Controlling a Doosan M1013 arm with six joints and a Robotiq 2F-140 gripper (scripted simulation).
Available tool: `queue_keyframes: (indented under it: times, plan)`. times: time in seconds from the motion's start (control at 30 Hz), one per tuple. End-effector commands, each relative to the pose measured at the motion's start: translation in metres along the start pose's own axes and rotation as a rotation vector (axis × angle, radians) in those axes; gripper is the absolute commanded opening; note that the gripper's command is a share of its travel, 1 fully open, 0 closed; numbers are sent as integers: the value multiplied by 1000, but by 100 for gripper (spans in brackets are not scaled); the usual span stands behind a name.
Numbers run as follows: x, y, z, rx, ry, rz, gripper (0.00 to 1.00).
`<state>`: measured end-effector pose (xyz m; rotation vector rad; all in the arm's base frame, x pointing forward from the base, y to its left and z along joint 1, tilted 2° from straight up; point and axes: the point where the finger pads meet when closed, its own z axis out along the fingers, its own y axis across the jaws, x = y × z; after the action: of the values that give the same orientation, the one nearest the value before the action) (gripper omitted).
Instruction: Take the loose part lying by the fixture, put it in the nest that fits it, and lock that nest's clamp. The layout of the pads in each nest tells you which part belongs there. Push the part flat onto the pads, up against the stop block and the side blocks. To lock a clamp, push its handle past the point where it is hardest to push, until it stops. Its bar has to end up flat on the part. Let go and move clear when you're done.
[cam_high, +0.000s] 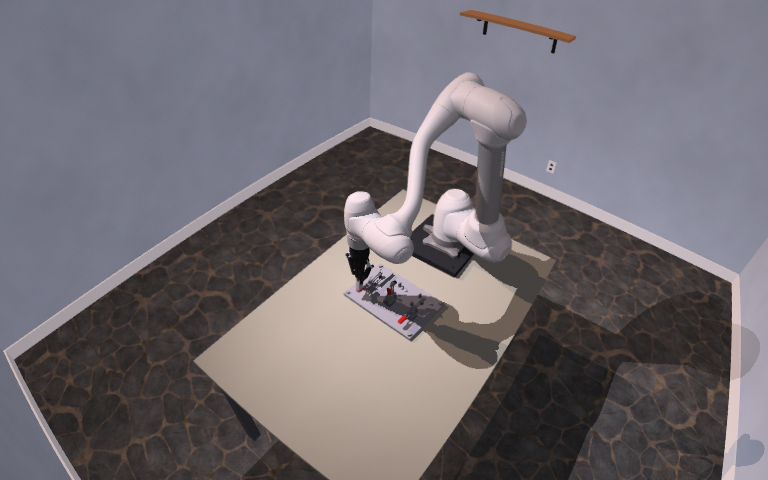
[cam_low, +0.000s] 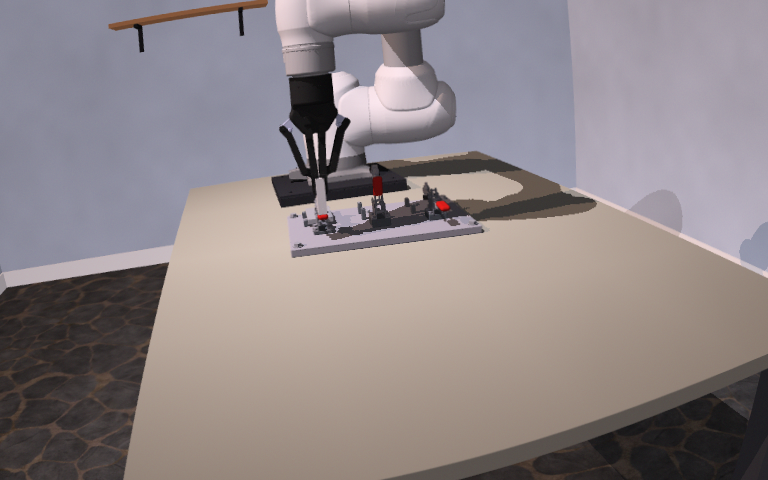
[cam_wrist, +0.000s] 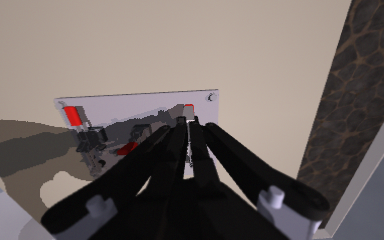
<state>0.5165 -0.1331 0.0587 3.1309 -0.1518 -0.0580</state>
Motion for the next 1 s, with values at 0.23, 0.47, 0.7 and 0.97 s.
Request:
queue_keyframes:
  times: [0.23,0.47,0.7,0.97]
  plan:
    - [1,-1,2,4,3,6,10]
    - [1,-1,4,4,3,6,10]
    - [1,-1,4,4,3,6,10]
    - [1,-1,5,4,3,6,10]
